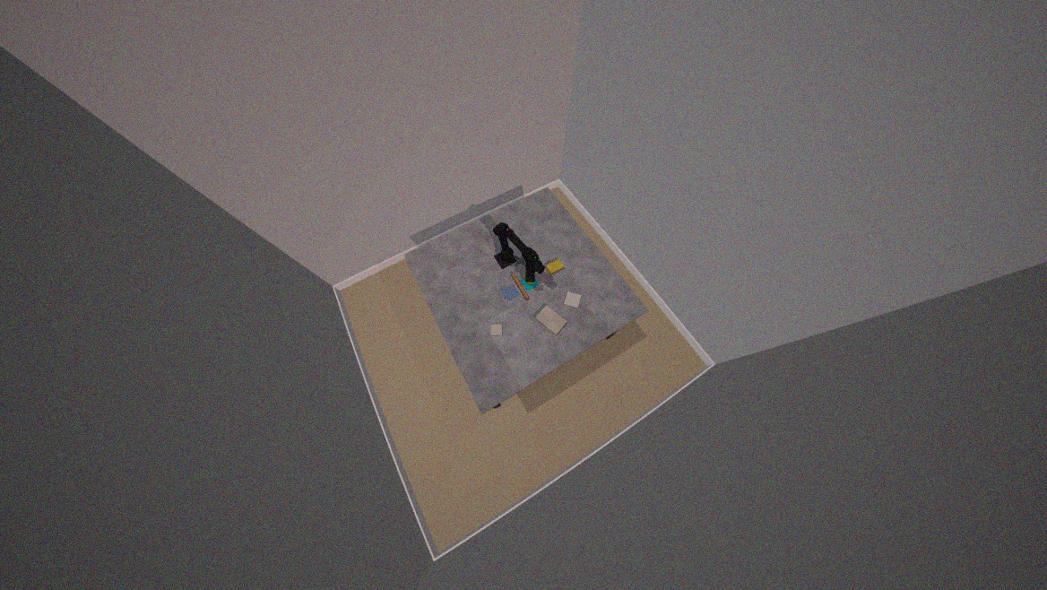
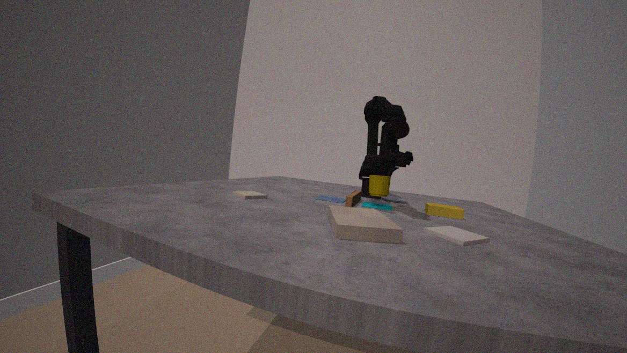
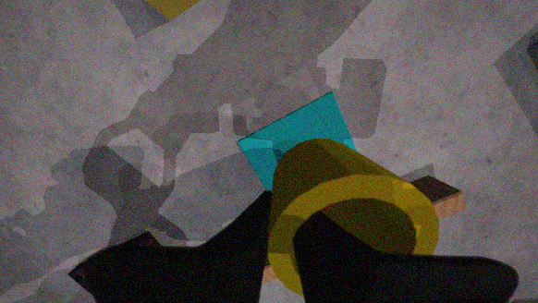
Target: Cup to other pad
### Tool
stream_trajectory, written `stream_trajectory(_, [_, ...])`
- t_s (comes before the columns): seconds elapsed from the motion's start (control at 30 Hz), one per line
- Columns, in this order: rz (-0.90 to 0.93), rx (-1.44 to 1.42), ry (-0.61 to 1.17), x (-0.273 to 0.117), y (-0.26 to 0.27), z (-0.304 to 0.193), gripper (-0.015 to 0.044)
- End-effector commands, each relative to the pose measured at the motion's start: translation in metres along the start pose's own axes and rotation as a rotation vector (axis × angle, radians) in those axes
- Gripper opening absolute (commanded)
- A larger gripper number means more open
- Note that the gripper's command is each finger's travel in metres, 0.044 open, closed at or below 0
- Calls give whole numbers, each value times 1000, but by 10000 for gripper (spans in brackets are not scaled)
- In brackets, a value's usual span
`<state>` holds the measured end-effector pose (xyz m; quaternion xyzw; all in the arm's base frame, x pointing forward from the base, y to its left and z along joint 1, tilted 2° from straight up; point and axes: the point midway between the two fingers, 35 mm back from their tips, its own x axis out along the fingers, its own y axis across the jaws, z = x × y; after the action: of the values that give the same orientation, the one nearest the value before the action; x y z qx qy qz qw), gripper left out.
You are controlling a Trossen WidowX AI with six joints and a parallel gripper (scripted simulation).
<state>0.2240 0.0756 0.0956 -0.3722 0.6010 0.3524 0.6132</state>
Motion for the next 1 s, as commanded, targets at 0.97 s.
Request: stream_trajectory(0.97, [1, 0, 1, 27, 2, 1, 0])
